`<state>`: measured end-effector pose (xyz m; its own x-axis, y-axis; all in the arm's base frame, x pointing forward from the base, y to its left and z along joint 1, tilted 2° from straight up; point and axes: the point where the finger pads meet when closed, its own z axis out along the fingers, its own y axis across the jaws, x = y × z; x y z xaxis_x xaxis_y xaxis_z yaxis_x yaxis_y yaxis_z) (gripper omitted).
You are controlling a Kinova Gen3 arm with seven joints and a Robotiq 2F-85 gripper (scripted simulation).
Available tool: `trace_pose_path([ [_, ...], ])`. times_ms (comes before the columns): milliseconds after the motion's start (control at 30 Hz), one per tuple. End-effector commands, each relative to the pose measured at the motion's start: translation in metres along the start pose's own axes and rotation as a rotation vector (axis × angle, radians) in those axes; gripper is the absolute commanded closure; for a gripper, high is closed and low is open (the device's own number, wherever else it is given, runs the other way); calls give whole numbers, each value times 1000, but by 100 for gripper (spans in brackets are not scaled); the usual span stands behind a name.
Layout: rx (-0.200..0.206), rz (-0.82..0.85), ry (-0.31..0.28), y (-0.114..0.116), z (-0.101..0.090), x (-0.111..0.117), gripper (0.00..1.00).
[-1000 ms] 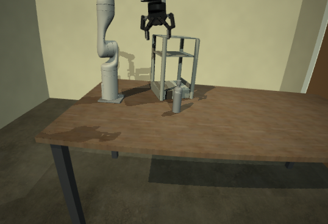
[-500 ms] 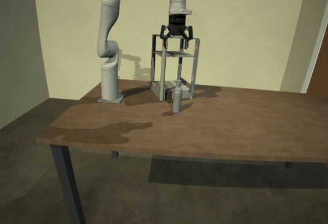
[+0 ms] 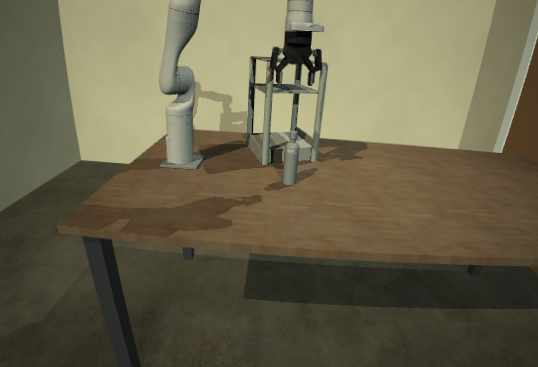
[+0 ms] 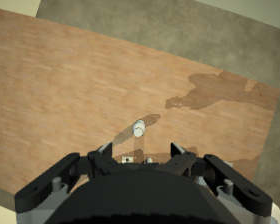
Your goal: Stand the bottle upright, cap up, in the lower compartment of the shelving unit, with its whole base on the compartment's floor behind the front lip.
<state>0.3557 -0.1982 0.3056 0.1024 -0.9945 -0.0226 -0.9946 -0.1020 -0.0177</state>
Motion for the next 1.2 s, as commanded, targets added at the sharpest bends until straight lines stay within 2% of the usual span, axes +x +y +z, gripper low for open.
trace_pose_path([
  [0,0,-37,-2,-8,3,-2,0],
  [1100,-5,-71,-8,-14,7,-7,0],
  [1133,-5,-71,-8,-14,7,-7,37],
  [1167,-5,-71,-8,-14,7,-7,37],
])
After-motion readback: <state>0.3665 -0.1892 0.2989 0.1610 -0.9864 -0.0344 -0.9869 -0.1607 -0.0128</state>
